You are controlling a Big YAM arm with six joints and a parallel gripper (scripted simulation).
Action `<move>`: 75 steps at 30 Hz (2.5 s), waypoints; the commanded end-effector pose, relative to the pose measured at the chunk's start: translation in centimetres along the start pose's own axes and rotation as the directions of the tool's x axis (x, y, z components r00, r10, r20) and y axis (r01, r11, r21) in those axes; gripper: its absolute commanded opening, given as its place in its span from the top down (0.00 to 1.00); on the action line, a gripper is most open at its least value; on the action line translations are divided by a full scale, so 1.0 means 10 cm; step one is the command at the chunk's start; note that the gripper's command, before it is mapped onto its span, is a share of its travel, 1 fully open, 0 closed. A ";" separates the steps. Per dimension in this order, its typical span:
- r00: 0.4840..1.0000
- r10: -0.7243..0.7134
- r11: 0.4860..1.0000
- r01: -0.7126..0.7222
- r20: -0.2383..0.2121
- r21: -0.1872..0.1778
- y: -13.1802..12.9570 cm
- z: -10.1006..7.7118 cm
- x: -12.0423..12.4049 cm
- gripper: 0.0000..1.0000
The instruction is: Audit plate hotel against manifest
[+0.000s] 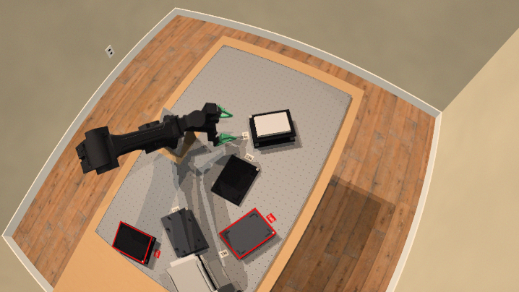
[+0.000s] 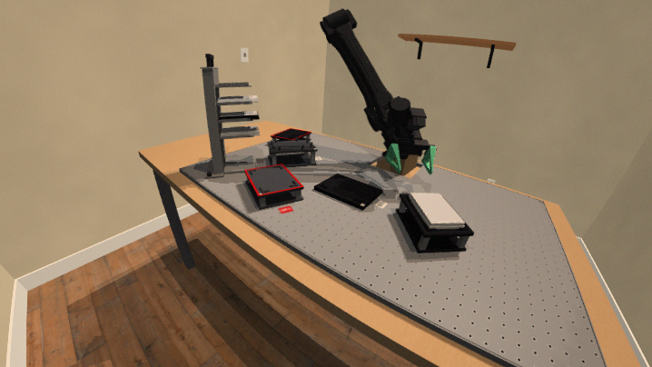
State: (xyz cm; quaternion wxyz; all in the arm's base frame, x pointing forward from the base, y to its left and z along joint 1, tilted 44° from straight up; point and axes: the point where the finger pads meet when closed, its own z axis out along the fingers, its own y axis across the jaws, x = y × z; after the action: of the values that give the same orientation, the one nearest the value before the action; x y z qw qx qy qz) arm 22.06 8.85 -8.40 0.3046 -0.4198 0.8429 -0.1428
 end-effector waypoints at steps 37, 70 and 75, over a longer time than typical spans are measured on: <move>1.000 0.004 1.000 -0.005 0.028 0.024 -0.08 0.06 -0.12 0.00; 0.998 0.016 1.000 -0.017 0.055 0.013 -0.05 -0.28 -0.79 0.00; 0.997 0.024 1.000 -0.025 0.069 0.015 -0.07 -0.32 -0.96 0.00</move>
State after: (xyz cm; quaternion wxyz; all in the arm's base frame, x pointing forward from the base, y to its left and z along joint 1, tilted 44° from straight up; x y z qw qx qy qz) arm 23.37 13.67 -3.32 0.3151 -0.4232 0.8370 -0.1449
